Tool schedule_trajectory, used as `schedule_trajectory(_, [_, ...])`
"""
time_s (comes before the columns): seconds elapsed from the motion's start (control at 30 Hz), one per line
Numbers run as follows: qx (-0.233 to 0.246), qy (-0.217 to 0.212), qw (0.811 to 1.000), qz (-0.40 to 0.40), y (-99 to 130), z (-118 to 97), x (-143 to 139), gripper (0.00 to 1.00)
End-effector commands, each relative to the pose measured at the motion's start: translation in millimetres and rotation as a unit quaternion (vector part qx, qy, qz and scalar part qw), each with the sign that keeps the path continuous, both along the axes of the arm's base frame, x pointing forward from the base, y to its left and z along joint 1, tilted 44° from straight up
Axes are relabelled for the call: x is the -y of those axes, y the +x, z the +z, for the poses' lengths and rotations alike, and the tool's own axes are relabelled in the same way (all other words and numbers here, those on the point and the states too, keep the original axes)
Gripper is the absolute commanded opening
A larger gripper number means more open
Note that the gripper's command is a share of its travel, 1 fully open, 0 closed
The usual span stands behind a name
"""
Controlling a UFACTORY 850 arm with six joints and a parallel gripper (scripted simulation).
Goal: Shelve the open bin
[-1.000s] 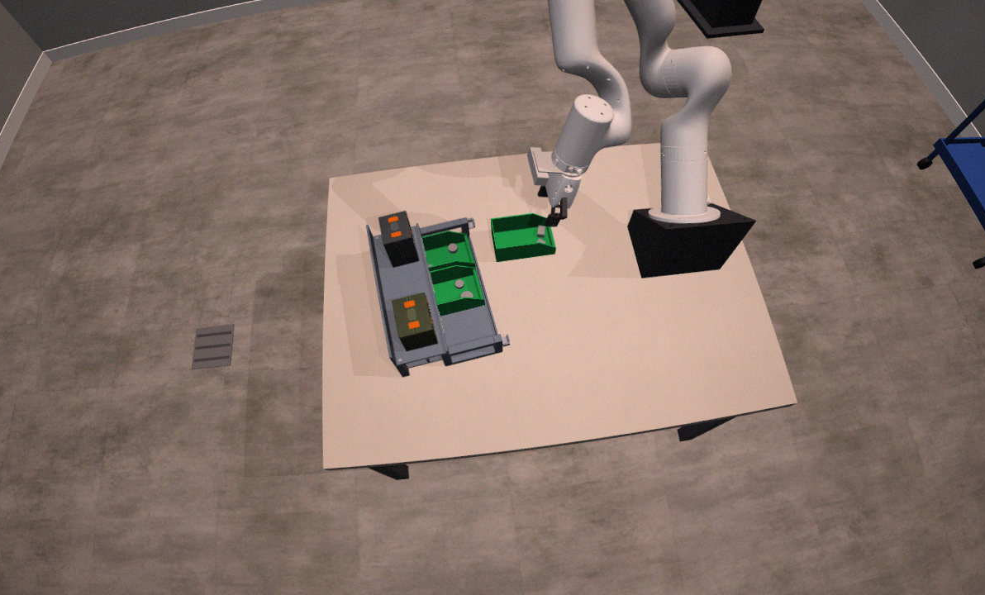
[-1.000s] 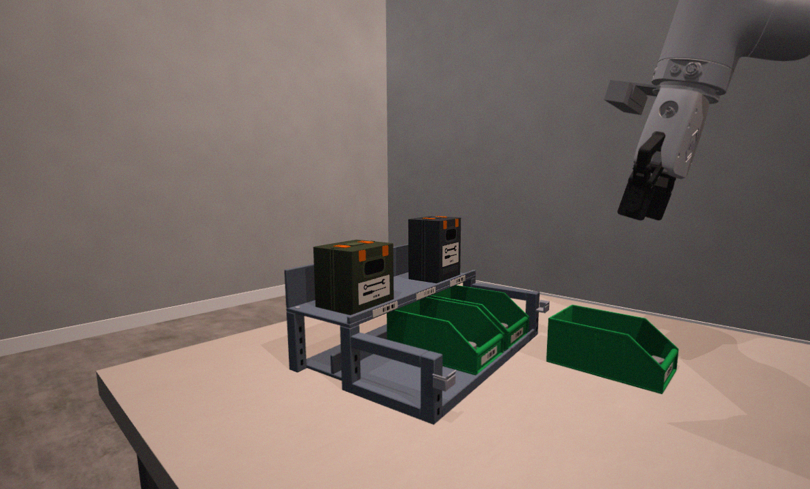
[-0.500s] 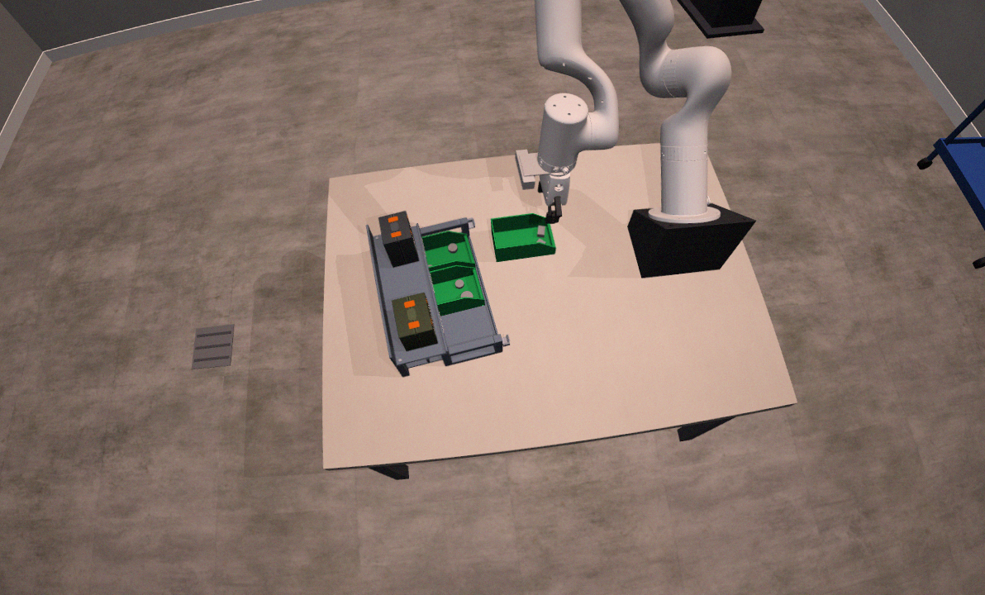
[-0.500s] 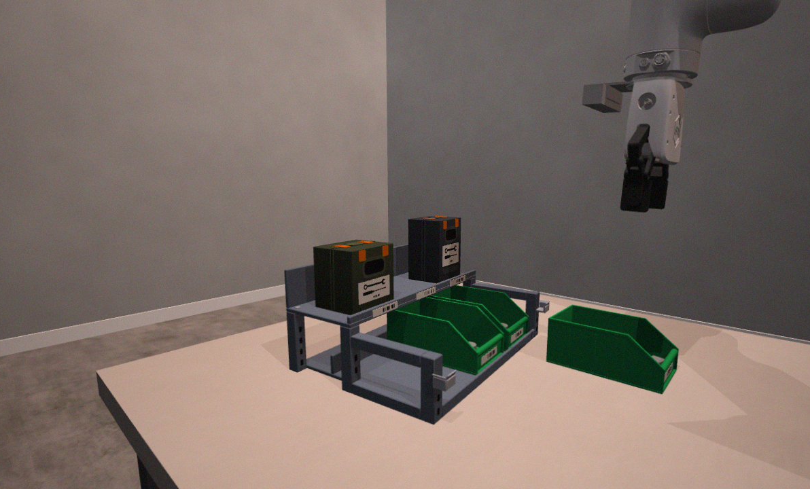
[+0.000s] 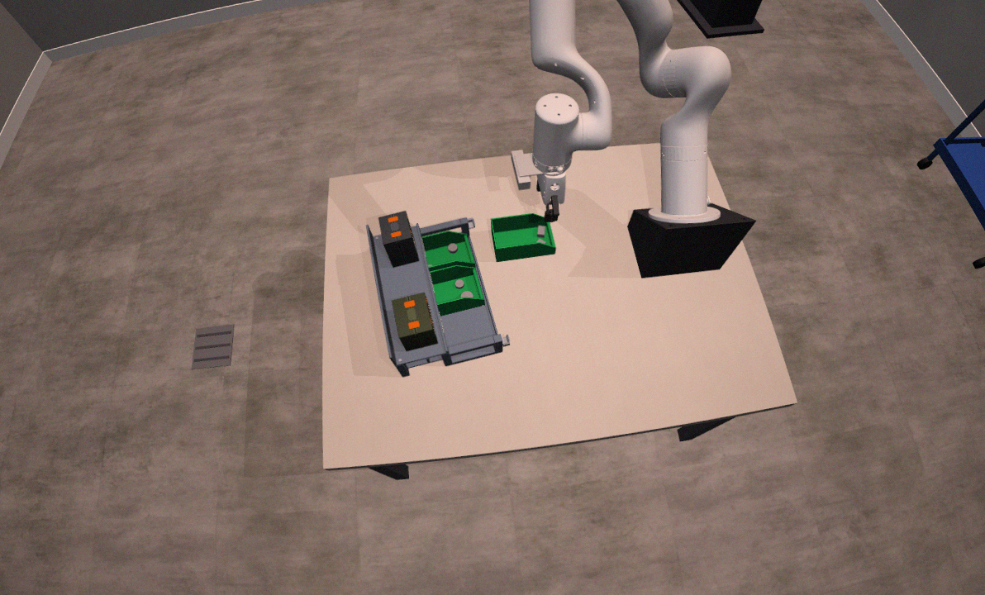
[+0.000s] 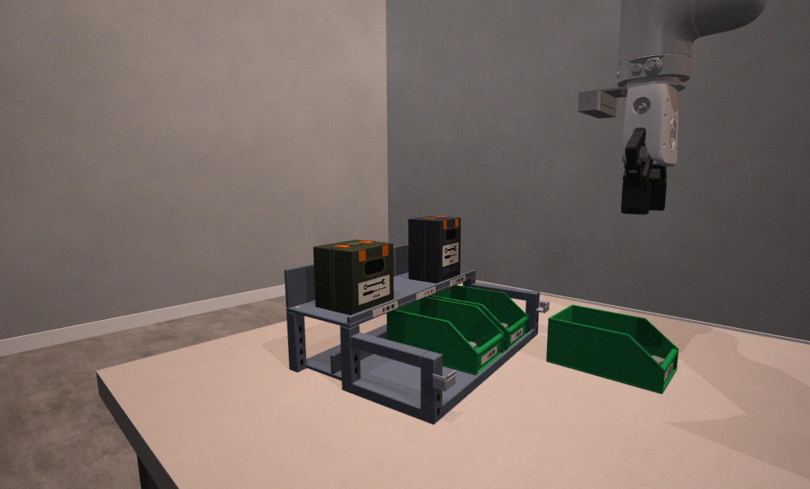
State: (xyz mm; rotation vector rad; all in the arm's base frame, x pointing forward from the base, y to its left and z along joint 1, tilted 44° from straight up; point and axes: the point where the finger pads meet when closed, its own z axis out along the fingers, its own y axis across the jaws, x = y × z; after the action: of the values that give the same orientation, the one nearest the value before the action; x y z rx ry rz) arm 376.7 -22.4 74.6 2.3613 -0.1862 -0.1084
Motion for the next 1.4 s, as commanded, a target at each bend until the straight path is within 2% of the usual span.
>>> schedule_trajectory(0.0, [0.002, 0.0, 1.0, -0.001, 4.5, 23.0, 23.4, 1.0])
schedule_trajectory(0.03, [0.002, 0.0, 1.0, -0.001, 5.4, 29.8, 30.6, 1.0])
schedule_trajectory(0.43, [0.002, 0.0, 1.0, -0.001, 5.4, 29.8, 30.6, 1.0])
schedule_trajectory(0.6, [0.002, 0.0, 1.0, -0.001, 10.6, 67.1, 70.4, 1.0])
schedule_trajectory(1.0, [0.002, 0.0, 1.0, -0.001, 10.6, 67.1, 70.4, 1.0])
schedule_trajectory(1.17, [0.002, 0.0, 1.0, -0.001, 12.9, 83.0, 87.4, 1.0])
schedule_trajectory(1.37, [0.002, 0.0, 1.0, -0.001, 12.9, 83.0, 87.4, 1.0])
